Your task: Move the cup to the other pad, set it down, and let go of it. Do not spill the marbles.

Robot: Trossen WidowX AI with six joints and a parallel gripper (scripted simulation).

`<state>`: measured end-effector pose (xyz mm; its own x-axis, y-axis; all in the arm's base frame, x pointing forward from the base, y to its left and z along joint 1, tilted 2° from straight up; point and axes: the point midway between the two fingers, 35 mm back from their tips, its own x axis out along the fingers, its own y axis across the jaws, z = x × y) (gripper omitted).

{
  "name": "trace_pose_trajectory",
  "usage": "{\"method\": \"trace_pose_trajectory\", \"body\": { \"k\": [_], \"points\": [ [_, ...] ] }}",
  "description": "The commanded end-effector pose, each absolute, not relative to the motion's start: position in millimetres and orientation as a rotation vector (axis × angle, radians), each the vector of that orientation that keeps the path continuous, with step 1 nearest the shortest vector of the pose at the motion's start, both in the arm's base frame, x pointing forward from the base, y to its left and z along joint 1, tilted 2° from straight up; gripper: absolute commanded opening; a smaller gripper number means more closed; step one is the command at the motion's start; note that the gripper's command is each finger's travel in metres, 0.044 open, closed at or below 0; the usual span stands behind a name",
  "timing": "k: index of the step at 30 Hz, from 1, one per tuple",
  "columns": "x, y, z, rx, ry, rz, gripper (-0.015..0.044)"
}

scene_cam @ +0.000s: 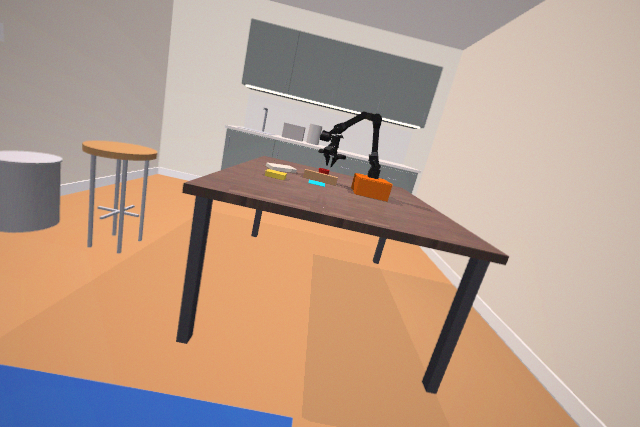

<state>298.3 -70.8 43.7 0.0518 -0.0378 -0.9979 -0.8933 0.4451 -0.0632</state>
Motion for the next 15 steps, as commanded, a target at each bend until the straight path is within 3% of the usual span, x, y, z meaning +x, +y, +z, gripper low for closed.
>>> {"method": "trace_pose_trajectory", "body": {
  "k": [1, 15],
  "points": [
    [297.1, -70.5, 38.9, -0.905, 1.374, 0.826, 0.0148],
    [299.1, -71.4, 16.4, -0.905, 1.375, 0.826, 0.0148]
  ]
}}
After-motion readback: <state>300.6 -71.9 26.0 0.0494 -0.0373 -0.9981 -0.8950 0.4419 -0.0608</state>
